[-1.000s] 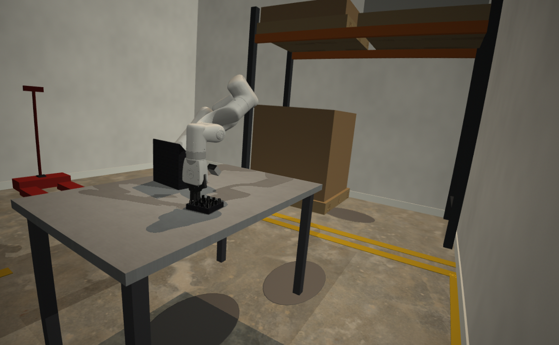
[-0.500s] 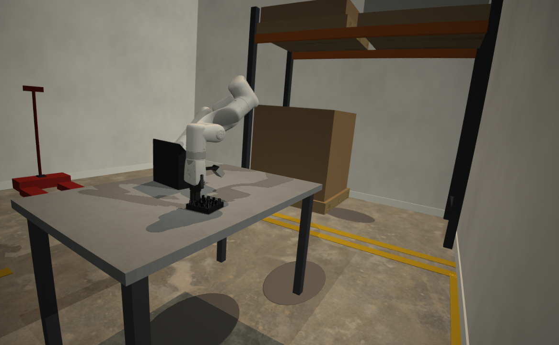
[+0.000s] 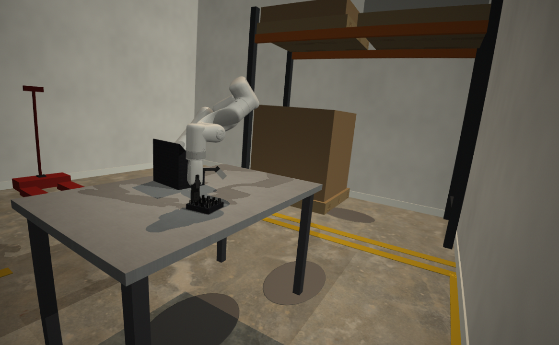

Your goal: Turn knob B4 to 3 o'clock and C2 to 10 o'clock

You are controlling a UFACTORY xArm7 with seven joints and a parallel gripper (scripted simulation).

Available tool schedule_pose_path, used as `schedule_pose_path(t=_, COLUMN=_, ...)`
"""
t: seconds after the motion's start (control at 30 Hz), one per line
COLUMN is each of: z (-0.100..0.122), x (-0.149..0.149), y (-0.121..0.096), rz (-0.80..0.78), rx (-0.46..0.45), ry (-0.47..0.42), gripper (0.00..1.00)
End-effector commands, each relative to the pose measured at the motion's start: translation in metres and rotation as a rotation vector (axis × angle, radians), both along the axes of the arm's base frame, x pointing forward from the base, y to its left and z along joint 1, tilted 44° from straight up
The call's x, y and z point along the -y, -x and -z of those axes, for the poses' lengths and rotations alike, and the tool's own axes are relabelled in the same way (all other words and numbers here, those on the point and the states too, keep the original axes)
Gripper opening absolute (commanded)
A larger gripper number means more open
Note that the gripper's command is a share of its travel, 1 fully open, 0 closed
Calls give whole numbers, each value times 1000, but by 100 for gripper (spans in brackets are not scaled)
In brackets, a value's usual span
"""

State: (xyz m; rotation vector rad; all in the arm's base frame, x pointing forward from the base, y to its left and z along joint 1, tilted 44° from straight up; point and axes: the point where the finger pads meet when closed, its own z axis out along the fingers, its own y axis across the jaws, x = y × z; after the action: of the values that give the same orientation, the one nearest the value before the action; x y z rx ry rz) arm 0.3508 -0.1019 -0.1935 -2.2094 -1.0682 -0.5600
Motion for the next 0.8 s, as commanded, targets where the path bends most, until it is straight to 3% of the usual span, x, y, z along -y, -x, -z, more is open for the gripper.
schedule_pose_path(t=0.0, z=-1, x=3, y=-1, rz=56, rx=-58, ry=-6, gripper=8)
schedule_pose_path(t=0.5, z=-1, x=3, y=-1, rz=326, rx=-313, ry=-44, gripper=8)
schedule_pose_path(t=0.77, z=-1, x=3, y=-1, rz=414, rx=-396, ry=-57, gripper=8)
